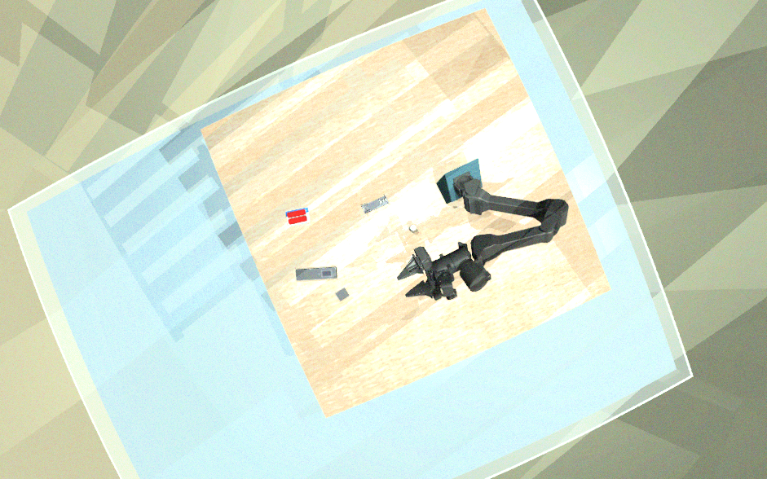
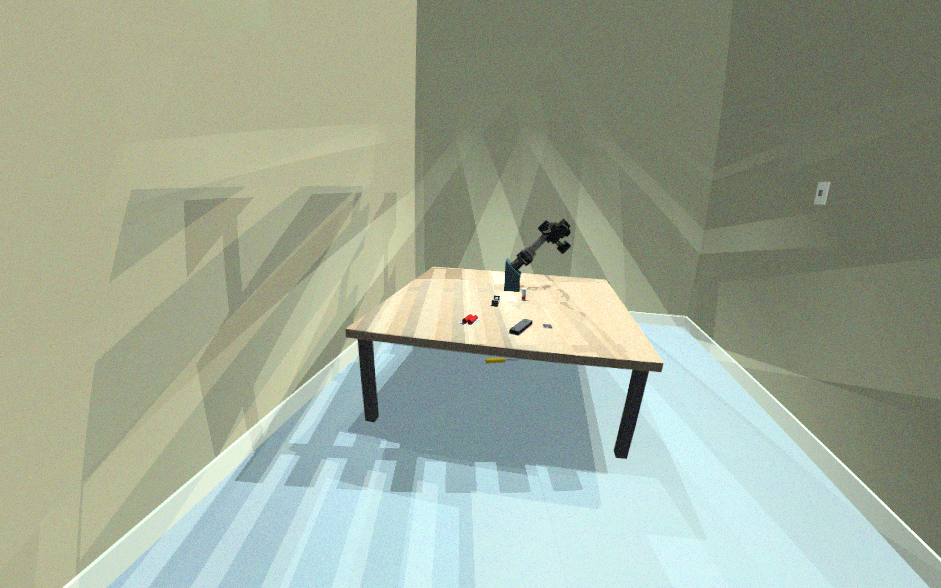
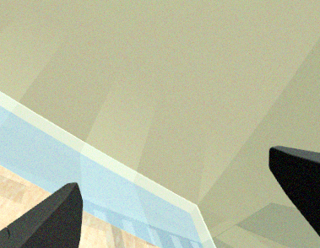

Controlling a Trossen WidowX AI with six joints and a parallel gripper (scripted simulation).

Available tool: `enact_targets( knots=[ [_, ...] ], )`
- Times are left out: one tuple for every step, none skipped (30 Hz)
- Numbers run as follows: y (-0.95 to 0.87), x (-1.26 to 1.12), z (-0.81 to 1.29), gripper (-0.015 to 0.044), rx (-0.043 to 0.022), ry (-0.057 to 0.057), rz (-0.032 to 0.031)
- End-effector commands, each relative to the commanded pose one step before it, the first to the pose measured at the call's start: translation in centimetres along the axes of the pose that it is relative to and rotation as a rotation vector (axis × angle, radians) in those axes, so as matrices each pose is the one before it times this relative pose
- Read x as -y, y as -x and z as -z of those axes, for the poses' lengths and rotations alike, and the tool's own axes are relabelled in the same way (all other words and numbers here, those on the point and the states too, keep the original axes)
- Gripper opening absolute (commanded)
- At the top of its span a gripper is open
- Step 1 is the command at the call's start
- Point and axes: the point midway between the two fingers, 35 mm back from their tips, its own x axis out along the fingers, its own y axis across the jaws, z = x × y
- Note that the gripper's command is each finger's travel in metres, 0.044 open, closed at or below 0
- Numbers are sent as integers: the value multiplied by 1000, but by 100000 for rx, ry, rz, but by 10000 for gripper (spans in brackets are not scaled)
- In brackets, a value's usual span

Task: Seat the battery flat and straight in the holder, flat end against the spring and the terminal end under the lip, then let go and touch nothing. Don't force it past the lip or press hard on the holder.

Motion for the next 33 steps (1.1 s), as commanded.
enact_targets(
  knots=[
    [-155, 29, 406, 374, -1763, 434, -233],
    [-443, 89, 1216, 347, -5281, 1202, -748],
    [-705, 142, 2007, 321, -8761, 1676, -1416],
    [-842, 154, 2416, 295, -10662, 1501, -2045],
    [-838, 126, 2350, 269, -10521, 896, -2402],
    [-731, 87, 1971, 242, -8960, 294, -2379],
    [-639, 60, 1671, 216, -7689, -101, -2311],
    [-732, 48, 1935, 190, -8970, -547, -3039],
    [-777, 24, 2064, 164, -9657, -1132, -3733],
    [-748, -6, 1971, 137, -9320, -1661, -4117],
    [-686, -32, 1790, 111, -8554, -2057, -4288],
    [-650, -58, 1699, 85, -8191, -2495, -4632],
    [-609, -85, 1603, 59, -7792, -2906, -4962],
    [-565, -111, 1504, 32, -7369, -3291, -5280],
    [-517, -137, 1403, 6, -6925, -3648, -5583],
    [-466, -163, 1299, 0, -6463, -3977, -5868],
    [-411, -189, 1194, 0, -5988, -4279, -6135],
    [-354, -214, 1088, 0, -5503, -4553, -6381],
    [-293, -237, 974, 0, -4977, -4767, -6557],
    [-192, -199, 690, 0, -3559, -3888, -5277],
    [-101, -123, 383, 0, -1992, -2392, -3220],
    [-32, -41, 123, 0, -640, -807, -1082],
    [0, 0, 0, 0, 0, 0, 0],
    [0, 0, 0, 0, 0, 0, 0],
    [0, 0, 0, 0, 0, 0, 0],
    [0, 0, 0, 0, 0, 0, 0],
    [0, 0, 0, 0, 0, 0, 0],
    [0, 0, 0, 0, 0, 0, 0],
    [-137, 13, -23, 0, 7, -6, 34],
    [-411, 36, -63, 0, 20, -15, 93],
    [-682, 49, -91, 0, 32, -20, 128],
    [-843, 41, -86, 0, 36, -17, 113],
    [-837, 21, -56, 0, 30, -8, 63]
  ],
)
